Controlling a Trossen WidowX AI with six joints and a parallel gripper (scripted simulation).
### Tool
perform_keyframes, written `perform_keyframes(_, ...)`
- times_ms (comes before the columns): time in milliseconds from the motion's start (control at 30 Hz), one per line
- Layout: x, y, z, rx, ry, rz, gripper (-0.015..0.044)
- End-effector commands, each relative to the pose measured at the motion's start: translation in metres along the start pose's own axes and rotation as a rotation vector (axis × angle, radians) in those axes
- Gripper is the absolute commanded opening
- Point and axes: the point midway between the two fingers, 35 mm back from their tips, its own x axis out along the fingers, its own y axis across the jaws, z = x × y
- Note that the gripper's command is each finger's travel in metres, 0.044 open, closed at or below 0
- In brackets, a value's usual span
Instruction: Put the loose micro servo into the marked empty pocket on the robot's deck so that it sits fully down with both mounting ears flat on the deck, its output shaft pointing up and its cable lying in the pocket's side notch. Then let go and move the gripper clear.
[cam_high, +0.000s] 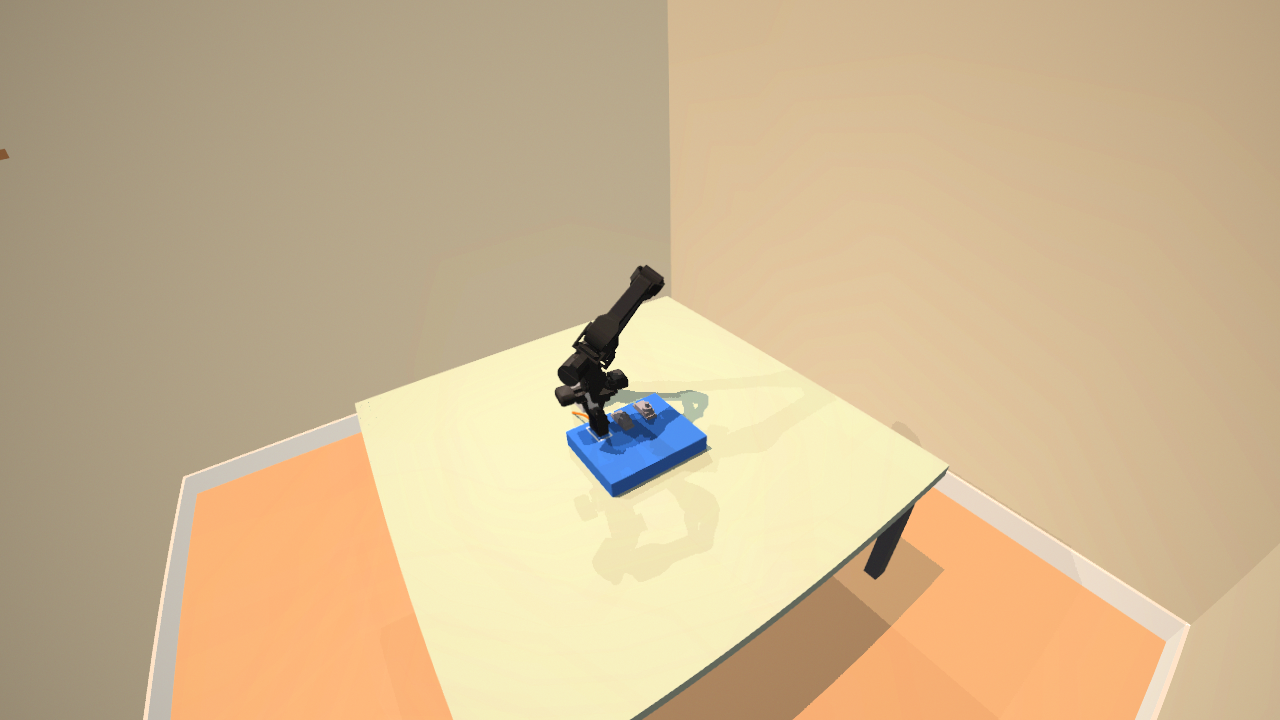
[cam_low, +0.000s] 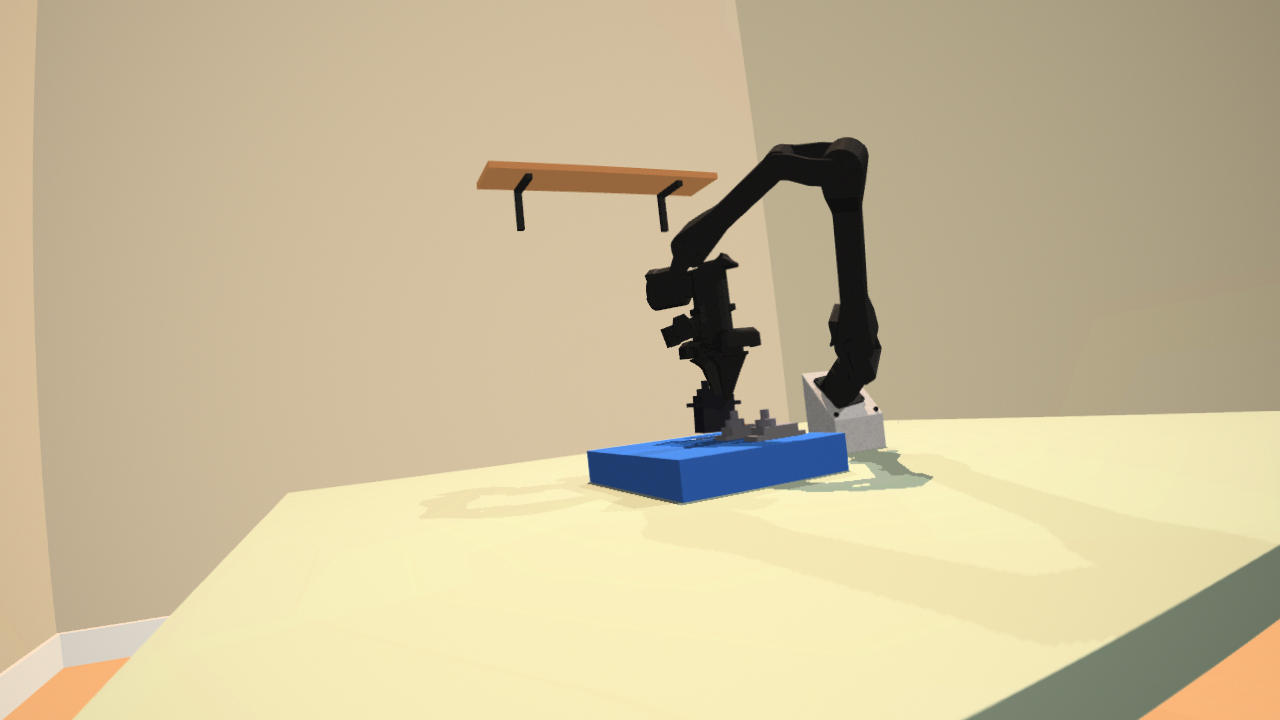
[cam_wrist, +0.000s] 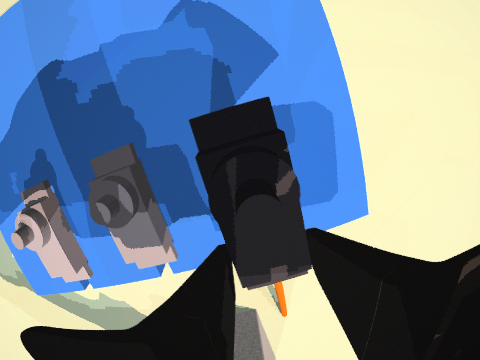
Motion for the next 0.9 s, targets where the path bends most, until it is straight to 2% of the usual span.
perform_keyframes(0,-0.001,0.000,-0.002,-0.006,-0.002,-0.004,0.0000)
perform_keyframes(867,0.016,0.000,-0.002,-0.006,-0.003,-0.004,0.0000)
